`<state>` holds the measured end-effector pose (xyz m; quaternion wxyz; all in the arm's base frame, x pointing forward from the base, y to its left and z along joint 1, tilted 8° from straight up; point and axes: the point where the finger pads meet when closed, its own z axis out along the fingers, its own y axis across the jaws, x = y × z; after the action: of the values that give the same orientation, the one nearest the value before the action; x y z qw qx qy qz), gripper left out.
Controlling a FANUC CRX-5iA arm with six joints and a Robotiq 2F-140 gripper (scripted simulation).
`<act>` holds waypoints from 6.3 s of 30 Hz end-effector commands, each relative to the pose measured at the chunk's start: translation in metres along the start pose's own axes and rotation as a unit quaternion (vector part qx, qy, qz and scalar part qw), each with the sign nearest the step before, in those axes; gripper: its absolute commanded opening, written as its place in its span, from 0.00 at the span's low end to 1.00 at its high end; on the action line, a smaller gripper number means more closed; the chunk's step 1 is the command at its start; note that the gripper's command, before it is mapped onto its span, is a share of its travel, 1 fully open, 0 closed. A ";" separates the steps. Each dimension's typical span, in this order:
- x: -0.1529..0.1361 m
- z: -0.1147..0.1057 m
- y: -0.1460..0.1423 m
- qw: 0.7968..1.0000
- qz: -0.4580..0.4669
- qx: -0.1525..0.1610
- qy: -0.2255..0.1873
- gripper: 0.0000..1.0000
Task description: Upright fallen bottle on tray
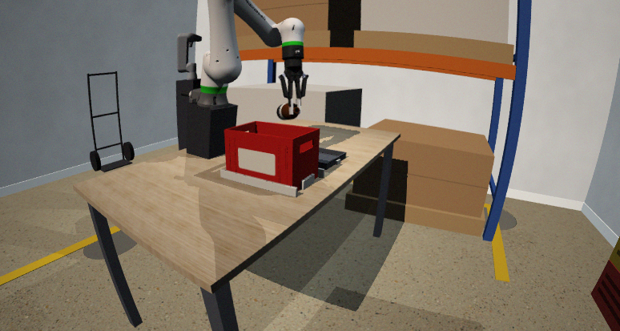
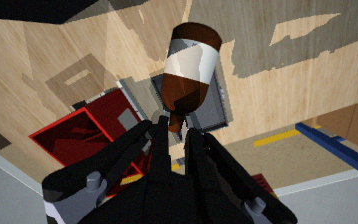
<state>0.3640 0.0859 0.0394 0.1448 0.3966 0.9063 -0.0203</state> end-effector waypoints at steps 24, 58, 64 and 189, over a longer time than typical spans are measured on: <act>0.000 0.000 -0.001 1.000 0.000 0.002 -0.010 0.00; 0.003 -0.001 0.000 0.996 0.000 0.000 -0.087 0.00; 0.003 -0.001 0.000 0.996 0.000 0.000 -0.087 0.00; 0.006 -0.002 0.000 0.984 0.000 0.000 -0.176 0.00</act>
<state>0.3595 0.0906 0.0391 0.3009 0.3869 0.8671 -0.0894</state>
